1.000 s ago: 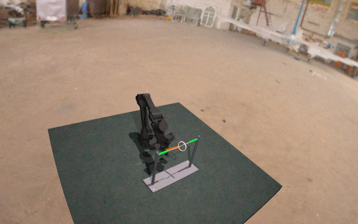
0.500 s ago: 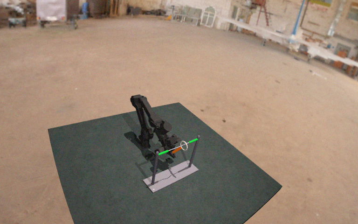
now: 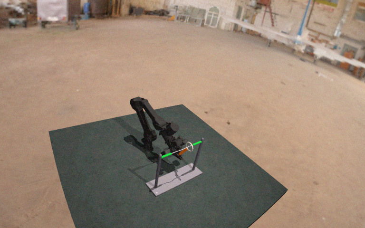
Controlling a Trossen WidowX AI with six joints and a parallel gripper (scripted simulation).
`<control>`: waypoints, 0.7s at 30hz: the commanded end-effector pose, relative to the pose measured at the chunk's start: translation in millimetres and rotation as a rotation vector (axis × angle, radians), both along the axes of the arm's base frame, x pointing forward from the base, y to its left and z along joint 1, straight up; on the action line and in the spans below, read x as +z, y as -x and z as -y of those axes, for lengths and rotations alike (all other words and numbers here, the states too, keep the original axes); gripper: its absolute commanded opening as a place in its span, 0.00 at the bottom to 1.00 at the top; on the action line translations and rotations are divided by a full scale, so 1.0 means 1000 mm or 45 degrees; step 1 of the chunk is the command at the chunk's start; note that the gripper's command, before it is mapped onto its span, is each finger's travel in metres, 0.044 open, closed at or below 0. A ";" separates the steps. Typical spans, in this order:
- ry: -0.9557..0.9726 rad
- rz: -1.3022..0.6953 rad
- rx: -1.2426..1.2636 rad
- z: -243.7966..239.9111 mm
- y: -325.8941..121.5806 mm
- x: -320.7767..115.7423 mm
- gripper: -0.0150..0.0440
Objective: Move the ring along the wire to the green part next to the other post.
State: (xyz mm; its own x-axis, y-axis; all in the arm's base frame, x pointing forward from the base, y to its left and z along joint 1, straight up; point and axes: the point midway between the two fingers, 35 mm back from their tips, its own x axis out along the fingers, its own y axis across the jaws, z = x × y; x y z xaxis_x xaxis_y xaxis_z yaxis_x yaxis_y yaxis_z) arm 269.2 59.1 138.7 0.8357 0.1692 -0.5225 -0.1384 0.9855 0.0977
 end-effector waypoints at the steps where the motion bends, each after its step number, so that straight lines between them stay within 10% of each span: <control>1: 0.003 0.008 -0.001 -0.004 0.000 0.001 0.00; 21: 0.037 0.022 0.022 -0.019 0.001 0.001 0.00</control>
